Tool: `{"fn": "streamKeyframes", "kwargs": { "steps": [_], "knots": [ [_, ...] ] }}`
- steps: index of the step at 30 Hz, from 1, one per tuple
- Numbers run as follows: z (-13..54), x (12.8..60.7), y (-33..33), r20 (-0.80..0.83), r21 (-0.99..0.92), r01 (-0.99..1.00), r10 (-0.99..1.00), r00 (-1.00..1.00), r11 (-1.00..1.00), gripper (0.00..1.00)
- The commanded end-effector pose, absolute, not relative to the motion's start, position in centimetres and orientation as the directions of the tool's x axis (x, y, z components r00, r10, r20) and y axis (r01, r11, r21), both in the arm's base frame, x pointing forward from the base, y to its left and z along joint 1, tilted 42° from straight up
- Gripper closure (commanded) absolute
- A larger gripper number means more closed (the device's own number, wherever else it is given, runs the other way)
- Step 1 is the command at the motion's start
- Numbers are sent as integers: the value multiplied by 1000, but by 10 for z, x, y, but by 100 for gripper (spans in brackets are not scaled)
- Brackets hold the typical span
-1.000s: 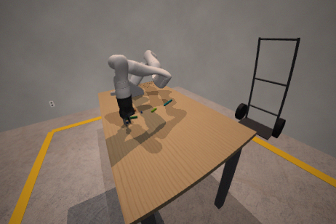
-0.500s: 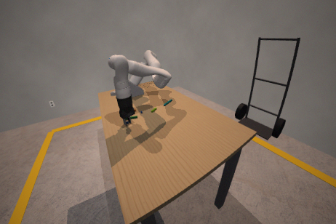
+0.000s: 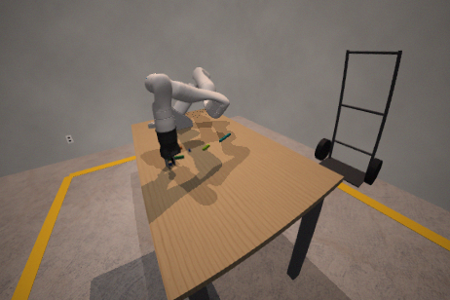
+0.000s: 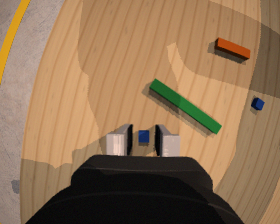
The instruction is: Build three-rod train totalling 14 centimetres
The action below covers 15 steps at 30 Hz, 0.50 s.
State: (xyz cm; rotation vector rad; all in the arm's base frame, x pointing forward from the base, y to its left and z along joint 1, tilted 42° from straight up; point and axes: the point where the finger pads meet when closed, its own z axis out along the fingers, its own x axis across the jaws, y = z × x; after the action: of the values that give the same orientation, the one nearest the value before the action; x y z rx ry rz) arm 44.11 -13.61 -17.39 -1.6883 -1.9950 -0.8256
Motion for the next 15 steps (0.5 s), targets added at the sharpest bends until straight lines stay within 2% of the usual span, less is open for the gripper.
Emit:
{"fn": "streamKeyframes", "kwargs": {
  "steps": [1, 7, 8, 15],
  "knots": [
    [-173, 441, -137, 640, 182, 979, 744, -192, 96, 46],
    [-173, 441, -137, 640, 182, 979, 744, -192, 96, 46],
    [-173, 441, -137, 640, 182, 979, 744, -192, 96, 76],
    [-173, 441, -137, 640, 182, 979, 744, -192, 96, 76]
  ]
}}
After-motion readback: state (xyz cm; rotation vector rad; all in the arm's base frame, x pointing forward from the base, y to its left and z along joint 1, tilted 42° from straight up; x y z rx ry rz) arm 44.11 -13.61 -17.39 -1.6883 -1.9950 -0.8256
